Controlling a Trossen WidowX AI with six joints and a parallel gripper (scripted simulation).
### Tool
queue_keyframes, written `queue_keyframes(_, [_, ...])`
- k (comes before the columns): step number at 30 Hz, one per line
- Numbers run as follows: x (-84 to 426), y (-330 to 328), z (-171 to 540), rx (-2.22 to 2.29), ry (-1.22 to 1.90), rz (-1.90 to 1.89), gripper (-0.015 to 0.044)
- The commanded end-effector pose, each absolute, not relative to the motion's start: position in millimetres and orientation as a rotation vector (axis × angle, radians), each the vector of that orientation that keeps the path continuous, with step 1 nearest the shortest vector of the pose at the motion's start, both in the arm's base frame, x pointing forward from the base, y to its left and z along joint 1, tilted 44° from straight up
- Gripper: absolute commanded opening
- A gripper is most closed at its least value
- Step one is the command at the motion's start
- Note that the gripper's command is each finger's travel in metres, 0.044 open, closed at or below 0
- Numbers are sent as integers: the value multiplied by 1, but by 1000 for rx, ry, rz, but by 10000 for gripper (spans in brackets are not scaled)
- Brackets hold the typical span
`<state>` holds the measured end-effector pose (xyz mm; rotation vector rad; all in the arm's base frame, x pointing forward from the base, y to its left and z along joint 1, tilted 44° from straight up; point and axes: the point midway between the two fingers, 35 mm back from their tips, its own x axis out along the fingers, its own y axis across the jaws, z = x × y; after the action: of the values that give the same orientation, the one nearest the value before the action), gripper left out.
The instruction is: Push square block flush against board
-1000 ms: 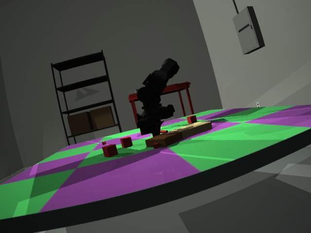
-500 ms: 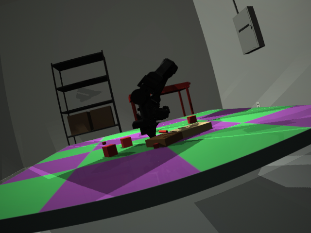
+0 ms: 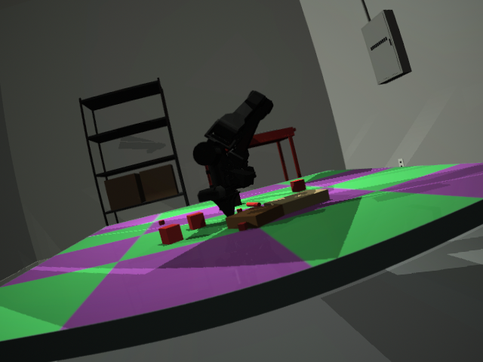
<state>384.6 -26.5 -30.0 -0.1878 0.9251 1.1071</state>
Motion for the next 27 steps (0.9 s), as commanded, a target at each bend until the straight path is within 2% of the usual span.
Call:
queue_keyframes(1, [384, -35, -21, -190, 926, 1106, 0])
queue_keyframes(4, [379, -62, 8, -192, 928, 1105, 0])
queue_keyframes(11, [380, -59, 15, -212, 918, 1115, 0])
queue_keyframes(19, [392, 5, 76, -444, 786, 1229, 0])
queue_keyframes(27, [383, 73, 138, -663, 615, 1336, 0])
